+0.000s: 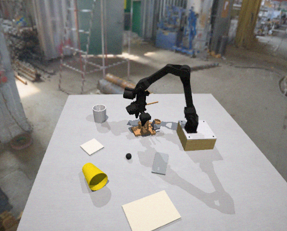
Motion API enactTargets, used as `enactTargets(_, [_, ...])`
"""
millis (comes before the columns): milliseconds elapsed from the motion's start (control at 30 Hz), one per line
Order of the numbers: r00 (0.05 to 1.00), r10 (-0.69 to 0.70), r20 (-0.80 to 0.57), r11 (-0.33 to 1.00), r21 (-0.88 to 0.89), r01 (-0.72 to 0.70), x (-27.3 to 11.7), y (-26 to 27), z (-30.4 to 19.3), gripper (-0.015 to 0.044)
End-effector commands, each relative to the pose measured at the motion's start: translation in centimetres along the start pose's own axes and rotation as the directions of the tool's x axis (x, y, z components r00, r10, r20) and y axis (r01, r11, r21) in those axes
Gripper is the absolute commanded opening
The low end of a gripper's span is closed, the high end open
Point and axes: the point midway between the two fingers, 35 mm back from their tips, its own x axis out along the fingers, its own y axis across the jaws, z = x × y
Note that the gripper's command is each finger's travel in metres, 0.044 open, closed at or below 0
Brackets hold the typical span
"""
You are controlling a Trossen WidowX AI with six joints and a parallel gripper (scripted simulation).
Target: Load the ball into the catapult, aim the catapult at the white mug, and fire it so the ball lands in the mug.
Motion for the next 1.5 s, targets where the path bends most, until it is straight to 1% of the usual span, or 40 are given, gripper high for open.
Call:
enactTargets(0, [1.0, 0.002, -0.01, 1.0, 0.007, -0.002, 1.0, 0.0, -0.1, 0.044])
enactTargets(733, [1.0, 0.002, -0.01, 1.0, 0.007, -0.002, 4.6, 0.0, -0.2, 0.044])
enactTargets(900, [1.0, 0.002, -0.01, 1.0, 0.007, -0.002, 4.8, 0.1, -0.2, 0.044])
enactTargets(1267, [1.0, 0.003, -0.005, 1.0, 0.001, -0.003, 4.4, 0.1, -0.2, 0.0151])
enactTargets(1467, [1.0, 0.003, -0.005, 1.0, 0.001, -0.003, 4.4, 0.1, -0.2, 0.0111])
